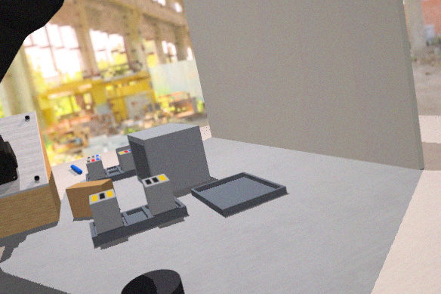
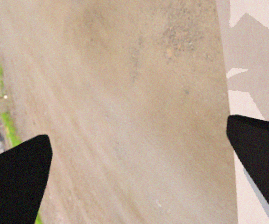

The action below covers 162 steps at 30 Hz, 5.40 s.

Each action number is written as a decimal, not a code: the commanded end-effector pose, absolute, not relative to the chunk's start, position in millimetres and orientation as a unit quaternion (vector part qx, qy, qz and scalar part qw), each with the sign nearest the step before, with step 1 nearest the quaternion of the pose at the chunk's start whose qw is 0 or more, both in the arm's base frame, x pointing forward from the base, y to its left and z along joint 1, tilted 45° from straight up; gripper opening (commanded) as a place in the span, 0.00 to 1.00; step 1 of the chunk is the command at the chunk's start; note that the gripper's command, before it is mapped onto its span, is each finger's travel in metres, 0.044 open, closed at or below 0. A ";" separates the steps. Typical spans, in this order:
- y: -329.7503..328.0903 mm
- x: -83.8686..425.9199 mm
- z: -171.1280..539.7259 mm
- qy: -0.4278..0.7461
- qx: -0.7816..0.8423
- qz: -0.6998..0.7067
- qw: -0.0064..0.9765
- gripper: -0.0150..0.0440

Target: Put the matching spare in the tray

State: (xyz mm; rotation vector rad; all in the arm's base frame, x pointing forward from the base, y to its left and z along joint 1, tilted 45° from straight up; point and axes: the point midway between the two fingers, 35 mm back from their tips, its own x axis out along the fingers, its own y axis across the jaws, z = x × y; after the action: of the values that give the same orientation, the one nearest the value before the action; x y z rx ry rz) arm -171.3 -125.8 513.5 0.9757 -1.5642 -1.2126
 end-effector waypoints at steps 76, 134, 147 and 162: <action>392.8 192.0 159.0 -0.616 -0.134 -0.111 -0.768 1.00; 166.8 237.4 -32.1 -0.708 0.541 -0.109 -0.441 1.00; 165.0 161.3 -70.7 -0.673 0.628 -0.259 -0.294 1.00; 134.2 173.1 -97.6 -0.673 0.628 -0.258 -0.294 0.76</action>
State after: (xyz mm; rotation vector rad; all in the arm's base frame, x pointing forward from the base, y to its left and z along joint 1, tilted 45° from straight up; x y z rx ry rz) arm 172.4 139.4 -97.3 2.4557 -2.6384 -1.0105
